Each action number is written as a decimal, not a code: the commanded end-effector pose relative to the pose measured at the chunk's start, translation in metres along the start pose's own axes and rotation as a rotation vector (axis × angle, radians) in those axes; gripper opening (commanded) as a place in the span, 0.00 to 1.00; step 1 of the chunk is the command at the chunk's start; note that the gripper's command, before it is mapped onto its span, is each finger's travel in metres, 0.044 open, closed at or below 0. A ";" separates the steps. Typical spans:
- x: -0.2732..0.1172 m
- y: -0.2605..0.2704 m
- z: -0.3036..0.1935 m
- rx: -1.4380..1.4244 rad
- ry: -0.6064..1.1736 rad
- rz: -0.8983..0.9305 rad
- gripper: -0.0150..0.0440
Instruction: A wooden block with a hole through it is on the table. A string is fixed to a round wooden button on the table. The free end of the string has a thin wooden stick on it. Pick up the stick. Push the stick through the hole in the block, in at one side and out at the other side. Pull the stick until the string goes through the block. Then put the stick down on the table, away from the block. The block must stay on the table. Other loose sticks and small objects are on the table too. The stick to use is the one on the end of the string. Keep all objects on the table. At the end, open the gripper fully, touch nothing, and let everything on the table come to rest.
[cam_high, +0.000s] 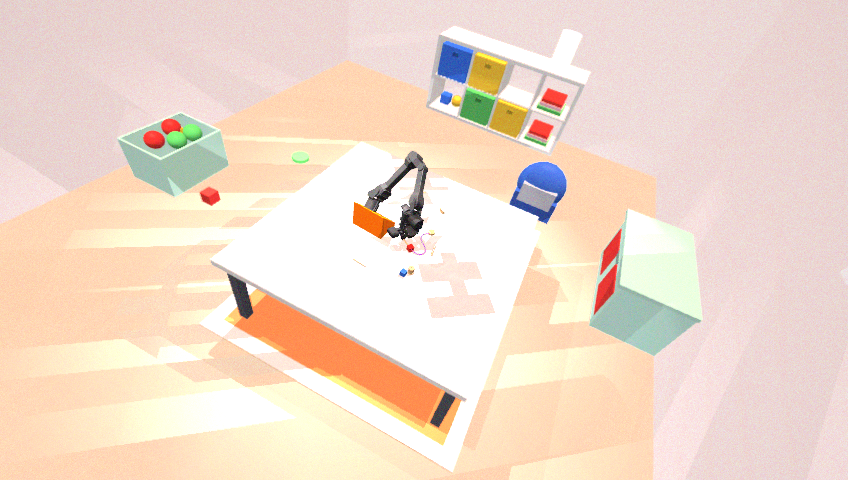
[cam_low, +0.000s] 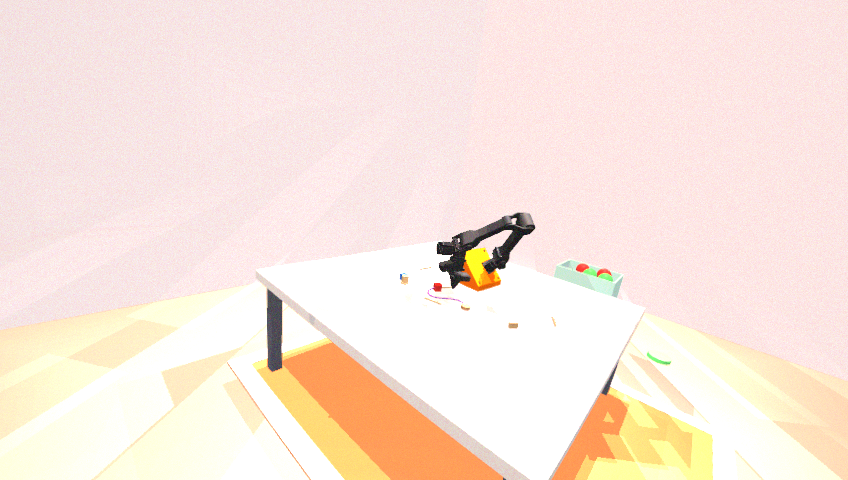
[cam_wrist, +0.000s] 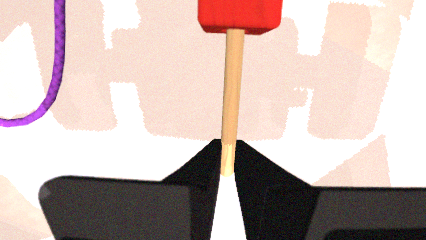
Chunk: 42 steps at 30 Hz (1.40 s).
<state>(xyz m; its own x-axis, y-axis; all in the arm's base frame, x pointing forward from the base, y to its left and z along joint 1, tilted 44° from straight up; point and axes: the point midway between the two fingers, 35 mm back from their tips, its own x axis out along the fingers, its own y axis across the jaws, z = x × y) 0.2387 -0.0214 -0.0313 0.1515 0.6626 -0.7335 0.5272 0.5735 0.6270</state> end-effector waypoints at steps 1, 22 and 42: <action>0.001 -0.001 -0.007 0.007 0.003 0.000 0.25; -0.039 0.000 -0.007 0.000 -0.002 -0.006 0.61; -0.095 -0.001 -0.008 0.007 -0.005 0.000 1.00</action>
<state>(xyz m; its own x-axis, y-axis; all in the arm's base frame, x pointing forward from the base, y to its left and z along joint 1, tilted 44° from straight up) 0.2174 -0.0707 0.0304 0.1527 0.6660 -0.7302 0.5406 0.5622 0.6258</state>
